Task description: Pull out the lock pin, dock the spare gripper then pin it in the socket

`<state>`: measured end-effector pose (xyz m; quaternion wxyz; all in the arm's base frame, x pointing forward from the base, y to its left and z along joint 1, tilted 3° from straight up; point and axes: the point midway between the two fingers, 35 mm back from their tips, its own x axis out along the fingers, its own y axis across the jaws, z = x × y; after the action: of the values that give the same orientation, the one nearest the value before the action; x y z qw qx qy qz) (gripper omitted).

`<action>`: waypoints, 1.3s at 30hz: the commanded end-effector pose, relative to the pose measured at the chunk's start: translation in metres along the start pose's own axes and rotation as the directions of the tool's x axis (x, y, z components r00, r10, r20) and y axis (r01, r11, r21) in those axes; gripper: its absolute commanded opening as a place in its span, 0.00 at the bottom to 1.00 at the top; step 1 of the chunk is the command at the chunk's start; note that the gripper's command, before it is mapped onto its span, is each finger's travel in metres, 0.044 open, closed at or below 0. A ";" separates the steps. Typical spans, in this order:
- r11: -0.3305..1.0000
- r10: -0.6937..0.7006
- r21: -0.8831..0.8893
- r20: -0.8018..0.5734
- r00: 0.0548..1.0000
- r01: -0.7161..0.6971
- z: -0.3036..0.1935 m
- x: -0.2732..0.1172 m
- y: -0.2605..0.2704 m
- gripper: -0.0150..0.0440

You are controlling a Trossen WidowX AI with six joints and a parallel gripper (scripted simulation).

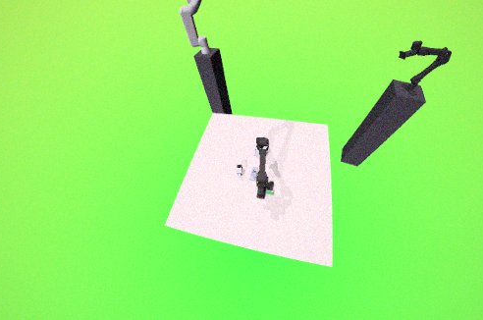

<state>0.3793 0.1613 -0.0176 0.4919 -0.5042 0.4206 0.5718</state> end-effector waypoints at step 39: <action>1.000 0.001 0.000 0.000 1.000 -0.001 0.000 -0.005 0.000 0.88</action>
<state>0.3789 0.1612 -0.0184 0.4915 -0.5037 0.4212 0.5721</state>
